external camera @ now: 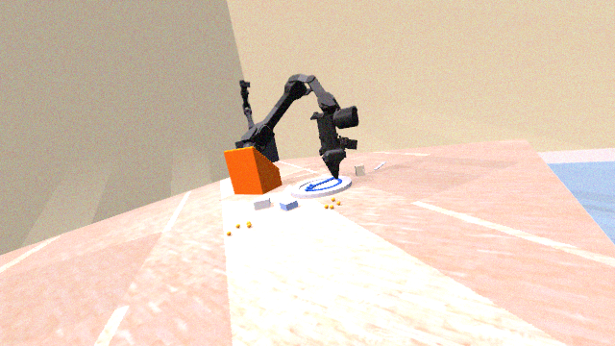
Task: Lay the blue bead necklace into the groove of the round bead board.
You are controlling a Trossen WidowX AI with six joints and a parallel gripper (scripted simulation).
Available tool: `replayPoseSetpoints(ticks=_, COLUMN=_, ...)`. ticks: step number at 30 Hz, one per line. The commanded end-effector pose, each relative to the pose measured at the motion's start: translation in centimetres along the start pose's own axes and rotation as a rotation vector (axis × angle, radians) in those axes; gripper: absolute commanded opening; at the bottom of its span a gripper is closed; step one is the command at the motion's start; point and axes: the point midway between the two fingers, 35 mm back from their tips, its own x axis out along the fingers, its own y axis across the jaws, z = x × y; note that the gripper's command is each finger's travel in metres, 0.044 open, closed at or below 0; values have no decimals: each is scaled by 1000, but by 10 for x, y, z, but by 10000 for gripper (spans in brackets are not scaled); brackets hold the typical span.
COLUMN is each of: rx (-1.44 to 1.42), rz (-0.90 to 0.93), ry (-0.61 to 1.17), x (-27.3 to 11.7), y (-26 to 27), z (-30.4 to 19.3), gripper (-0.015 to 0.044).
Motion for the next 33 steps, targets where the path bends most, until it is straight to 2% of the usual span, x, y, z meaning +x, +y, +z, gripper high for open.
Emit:
replayPoseSetpoints(ticks=1, rx=1, rz=0, ry=1, x=-2, y=0, z=0, gripper=368)
replayPoseSetpoints(ticks=4, rx=5, rz=2, ry=2, x=-1, y=0, z=-1, gripper=440)
replayPoseSetpoints(ticks=26, rx=7, rz=3, ry=1, x=-5, y=0, z=-1, gripper=440)
replayPoseSetpoints(ticks=33, rx=-253, rz=2, ry=2, x=-36, y=-8, z=-10, gripper=256)
